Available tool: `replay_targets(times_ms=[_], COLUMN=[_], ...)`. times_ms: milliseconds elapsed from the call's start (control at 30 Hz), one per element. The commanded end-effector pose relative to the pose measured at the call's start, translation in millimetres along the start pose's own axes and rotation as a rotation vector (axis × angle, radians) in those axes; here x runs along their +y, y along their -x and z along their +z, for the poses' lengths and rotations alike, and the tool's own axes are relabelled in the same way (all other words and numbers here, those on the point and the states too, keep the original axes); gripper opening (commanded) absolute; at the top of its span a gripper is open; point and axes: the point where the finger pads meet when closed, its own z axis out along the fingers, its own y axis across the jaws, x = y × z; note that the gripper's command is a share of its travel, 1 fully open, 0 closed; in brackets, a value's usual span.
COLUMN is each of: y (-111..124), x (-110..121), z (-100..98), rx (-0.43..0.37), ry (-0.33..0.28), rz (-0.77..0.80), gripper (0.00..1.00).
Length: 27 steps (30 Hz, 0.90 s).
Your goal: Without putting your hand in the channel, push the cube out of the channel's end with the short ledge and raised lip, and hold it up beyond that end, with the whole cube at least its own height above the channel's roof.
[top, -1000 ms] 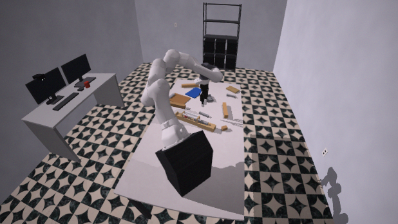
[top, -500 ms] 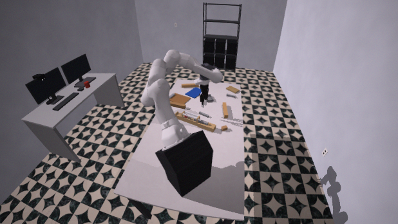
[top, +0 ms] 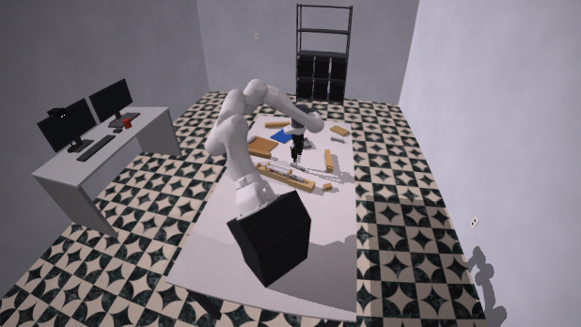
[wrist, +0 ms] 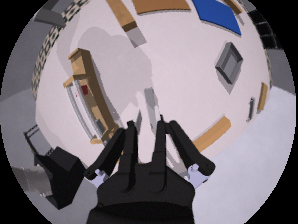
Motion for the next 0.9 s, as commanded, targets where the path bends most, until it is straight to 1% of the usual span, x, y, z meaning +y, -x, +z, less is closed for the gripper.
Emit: replay_targets(times_ms=[0,267,600,867], y=[2,2,2,2], x=[7,7,7,7], z=[10.0,12.2,32.6,35.5], rx=[-0.008,-0.008,-0.008,-0.008], ry=[0.016,0.016,0.016,0.016], rz=[-0.006,-0.006,-0.006,-0.006], gripper=[0.23,0.23,0.23,0.23])
